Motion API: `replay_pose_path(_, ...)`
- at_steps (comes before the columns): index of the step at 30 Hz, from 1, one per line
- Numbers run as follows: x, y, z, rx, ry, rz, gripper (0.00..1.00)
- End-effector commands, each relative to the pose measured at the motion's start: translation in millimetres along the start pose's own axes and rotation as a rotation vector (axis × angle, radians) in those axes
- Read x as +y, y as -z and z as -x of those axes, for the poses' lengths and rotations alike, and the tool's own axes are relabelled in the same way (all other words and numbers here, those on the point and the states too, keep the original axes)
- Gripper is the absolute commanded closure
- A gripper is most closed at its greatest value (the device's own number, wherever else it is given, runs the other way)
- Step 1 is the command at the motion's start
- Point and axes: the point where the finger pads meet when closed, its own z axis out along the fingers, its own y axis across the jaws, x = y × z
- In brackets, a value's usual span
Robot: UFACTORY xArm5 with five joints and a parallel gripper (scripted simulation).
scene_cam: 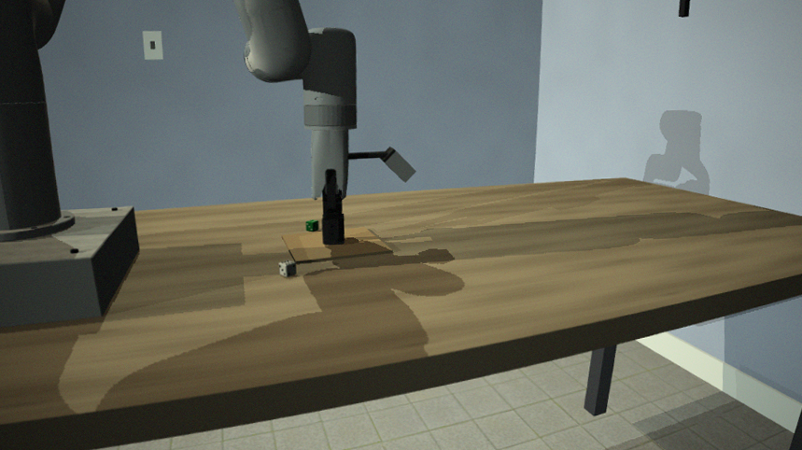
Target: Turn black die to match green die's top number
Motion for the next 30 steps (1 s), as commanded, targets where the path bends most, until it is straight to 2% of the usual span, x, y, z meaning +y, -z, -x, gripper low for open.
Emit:
replay_pose_path(1,-0.3,4.2,-1.3,0.003,0.000,-0.001,0.89)
replay_pose_path(6,-0.3,27.0,-1.3,0.003,0.000,-0.001,0.89)
replay_pose_path(8,-0.3,27.0,-1.3,0.003,0.000,-0.001,0.89)
replay_pose_path(14,-0.8,72.3,-1.1,0.003,0.000,-0.001,0.89)
replay_pose_path(18,-1.1,93.6,-1.0,0.003,0.000,-0.001,0.89)
replay_pose_path(21,-1.1,99.5,-0.9,0.003,0.000,-0.001,0.89)
replay_pose_path(30,-1.1,100.0,-0.9,0.003,0.000,-0.001,0.89)
